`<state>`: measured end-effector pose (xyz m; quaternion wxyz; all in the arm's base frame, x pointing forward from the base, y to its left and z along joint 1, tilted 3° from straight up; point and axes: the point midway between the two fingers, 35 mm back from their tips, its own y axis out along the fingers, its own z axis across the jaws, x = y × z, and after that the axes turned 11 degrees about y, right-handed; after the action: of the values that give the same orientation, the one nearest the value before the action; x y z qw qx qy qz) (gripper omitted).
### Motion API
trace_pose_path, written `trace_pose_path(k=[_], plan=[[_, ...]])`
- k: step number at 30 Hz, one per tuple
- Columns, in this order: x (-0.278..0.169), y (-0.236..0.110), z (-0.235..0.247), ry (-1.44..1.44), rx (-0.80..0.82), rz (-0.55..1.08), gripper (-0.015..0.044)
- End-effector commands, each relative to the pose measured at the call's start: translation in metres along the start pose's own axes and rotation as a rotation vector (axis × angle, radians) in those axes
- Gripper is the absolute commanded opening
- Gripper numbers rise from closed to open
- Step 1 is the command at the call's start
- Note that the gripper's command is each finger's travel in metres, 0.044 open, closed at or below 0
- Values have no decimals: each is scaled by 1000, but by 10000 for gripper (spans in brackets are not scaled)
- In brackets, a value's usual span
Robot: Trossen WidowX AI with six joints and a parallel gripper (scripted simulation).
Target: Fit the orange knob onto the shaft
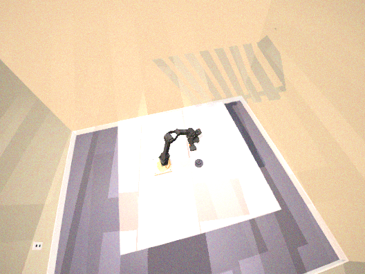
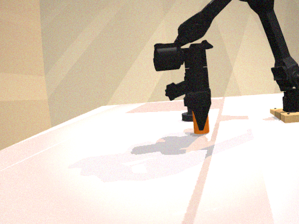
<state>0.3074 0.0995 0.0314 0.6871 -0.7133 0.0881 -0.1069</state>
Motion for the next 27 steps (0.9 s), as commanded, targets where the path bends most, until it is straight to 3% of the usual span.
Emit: trace_pose_path(k=[1, 22, 27], plan=[[5, -15, 3, -6, 3, -10, 0], [1, -129, 1, 0, 4, -9, 0], [0, -136, 0, -1, 4, -7, 0]])
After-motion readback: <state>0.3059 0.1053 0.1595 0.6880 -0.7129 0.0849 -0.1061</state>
